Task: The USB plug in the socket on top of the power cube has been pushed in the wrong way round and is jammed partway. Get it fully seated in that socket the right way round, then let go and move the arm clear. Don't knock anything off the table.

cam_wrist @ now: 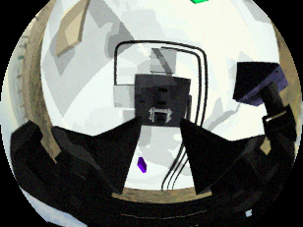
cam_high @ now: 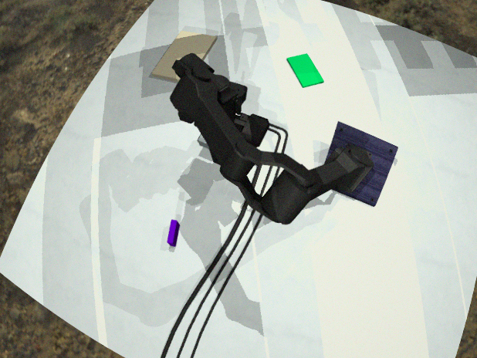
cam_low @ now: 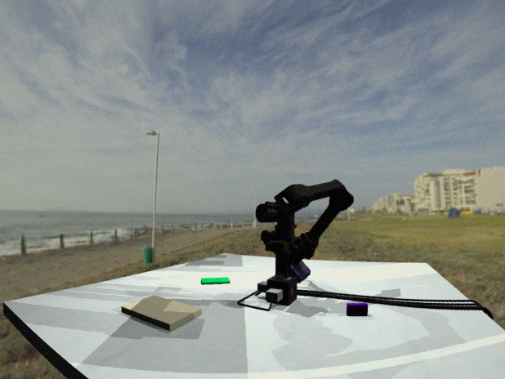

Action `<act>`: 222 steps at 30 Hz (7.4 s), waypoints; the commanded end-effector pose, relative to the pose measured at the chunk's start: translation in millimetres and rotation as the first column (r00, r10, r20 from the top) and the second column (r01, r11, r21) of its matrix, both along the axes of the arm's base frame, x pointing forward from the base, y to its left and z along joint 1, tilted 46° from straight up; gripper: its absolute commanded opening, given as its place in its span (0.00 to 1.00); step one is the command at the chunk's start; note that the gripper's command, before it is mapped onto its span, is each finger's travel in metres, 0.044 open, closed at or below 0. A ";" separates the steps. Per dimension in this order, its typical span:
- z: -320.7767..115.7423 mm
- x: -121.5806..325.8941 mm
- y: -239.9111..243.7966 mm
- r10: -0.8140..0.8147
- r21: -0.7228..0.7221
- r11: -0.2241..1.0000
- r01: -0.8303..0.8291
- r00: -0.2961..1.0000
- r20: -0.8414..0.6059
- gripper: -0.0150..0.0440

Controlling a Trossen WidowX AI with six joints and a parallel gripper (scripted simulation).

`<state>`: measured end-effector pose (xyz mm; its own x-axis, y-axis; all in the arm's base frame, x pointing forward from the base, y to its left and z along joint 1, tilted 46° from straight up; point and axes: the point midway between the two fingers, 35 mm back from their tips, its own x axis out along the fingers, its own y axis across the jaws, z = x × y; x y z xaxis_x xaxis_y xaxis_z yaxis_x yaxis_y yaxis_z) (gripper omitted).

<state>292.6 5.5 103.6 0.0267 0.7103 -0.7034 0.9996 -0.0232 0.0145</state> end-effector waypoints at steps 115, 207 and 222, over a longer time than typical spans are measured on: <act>19.8 -0.8 -18.7 0.654 -0.326 0.704 -0.631 0.398 0.643 0.25; 19.9 -0.9 -18.3 0.047 -0.999 0.014 0.034 -0.998 -0.033 0.25; 19.1 -0.9 -16.6 0.048 -0.999 0.027 0.034 -0.998 -0.032 0.25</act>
<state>291.3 -12.0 123.5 0.0308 0.7173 -0.6961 -0.9994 0.0335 -0.0097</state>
